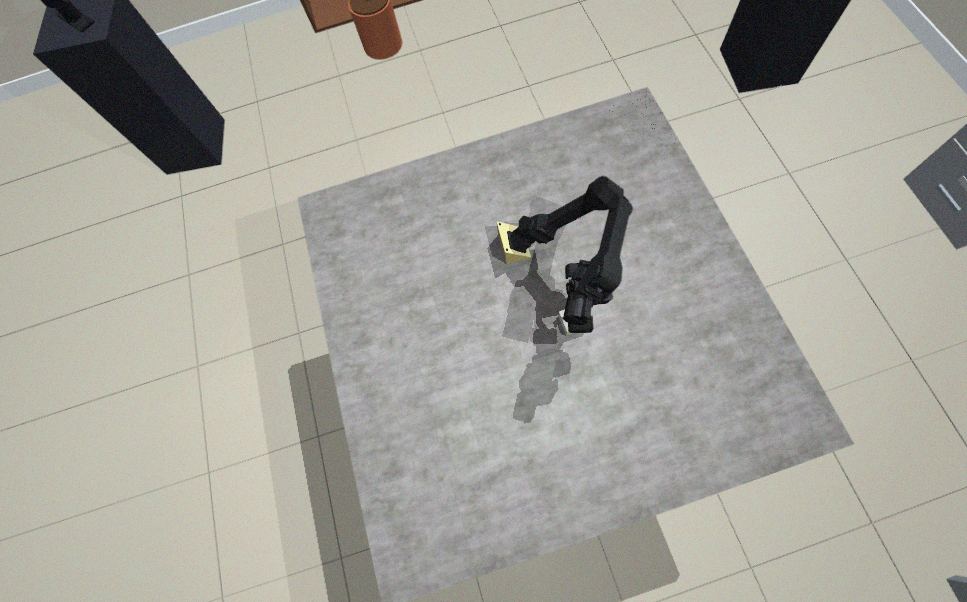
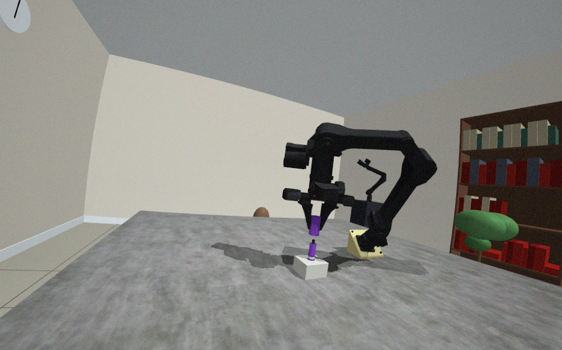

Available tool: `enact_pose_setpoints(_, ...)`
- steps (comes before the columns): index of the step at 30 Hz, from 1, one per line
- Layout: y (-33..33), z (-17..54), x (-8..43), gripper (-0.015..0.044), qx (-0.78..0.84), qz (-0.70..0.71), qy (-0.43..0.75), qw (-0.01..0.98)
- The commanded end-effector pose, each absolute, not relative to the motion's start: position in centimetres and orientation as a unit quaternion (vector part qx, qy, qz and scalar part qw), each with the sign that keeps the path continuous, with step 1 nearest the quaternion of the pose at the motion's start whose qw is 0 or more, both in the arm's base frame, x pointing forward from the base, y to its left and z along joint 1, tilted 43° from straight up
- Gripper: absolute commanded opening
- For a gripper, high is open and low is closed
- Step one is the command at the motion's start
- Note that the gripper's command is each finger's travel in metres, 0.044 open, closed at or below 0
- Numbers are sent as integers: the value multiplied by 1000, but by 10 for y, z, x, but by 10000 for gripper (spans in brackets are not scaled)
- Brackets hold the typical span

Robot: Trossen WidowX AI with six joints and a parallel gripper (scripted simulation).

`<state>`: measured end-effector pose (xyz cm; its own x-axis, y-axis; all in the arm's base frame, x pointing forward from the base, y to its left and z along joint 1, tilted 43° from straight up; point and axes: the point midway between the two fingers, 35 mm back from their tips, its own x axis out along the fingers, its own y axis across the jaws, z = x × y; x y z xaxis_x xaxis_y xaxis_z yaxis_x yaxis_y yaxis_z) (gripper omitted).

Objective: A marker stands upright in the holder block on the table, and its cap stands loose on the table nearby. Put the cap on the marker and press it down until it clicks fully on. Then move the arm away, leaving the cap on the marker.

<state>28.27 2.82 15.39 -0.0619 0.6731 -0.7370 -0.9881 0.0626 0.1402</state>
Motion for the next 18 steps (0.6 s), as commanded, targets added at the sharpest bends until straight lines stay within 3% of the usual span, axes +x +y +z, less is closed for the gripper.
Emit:
enact_pose_setpoints(1, 33, 150, 282, 0, -228, 645, 342, 644)
enact_pose_setpoints(18, 52, 129, 281, 0, -228, 645, 341, 645)
